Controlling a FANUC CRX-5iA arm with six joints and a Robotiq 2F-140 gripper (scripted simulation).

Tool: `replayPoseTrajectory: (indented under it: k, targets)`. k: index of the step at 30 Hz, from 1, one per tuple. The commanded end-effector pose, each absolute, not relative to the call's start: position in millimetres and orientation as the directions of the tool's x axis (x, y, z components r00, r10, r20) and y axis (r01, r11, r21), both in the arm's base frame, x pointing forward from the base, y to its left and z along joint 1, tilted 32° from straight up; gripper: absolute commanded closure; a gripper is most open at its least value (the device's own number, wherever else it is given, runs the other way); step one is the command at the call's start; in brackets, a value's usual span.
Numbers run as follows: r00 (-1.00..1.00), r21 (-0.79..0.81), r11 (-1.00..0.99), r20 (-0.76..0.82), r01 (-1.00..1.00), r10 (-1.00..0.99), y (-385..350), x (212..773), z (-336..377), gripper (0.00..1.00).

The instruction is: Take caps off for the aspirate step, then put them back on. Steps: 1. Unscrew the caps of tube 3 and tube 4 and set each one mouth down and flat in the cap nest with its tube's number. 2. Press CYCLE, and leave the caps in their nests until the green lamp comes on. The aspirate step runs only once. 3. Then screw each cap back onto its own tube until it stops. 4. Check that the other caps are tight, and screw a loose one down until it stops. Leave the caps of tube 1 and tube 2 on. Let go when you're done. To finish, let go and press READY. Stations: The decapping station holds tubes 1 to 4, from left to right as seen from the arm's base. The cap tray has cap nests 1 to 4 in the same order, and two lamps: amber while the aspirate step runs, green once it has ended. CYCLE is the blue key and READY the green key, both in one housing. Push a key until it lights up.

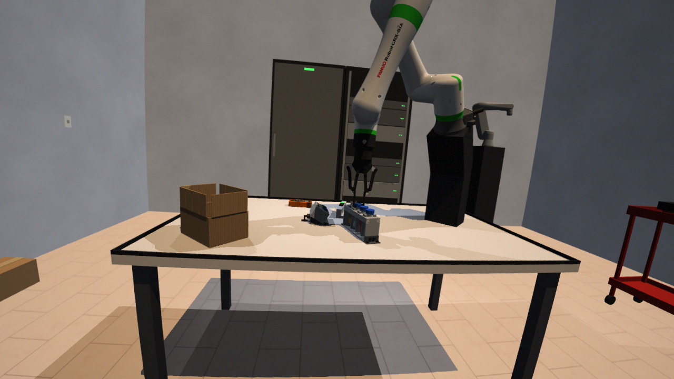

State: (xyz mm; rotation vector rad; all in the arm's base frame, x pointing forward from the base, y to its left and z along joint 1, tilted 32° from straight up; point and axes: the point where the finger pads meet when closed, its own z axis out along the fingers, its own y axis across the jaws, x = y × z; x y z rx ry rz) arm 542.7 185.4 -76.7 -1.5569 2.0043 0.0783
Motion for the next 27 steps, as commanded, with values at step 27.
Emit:
replayPoseTrajectory:
  k: [27]
  targets:
    - [-0.222, -0.269, 0.369, -0.453, -0.890, -0.864, 177.0, 534.0, -55.7, 0.59]
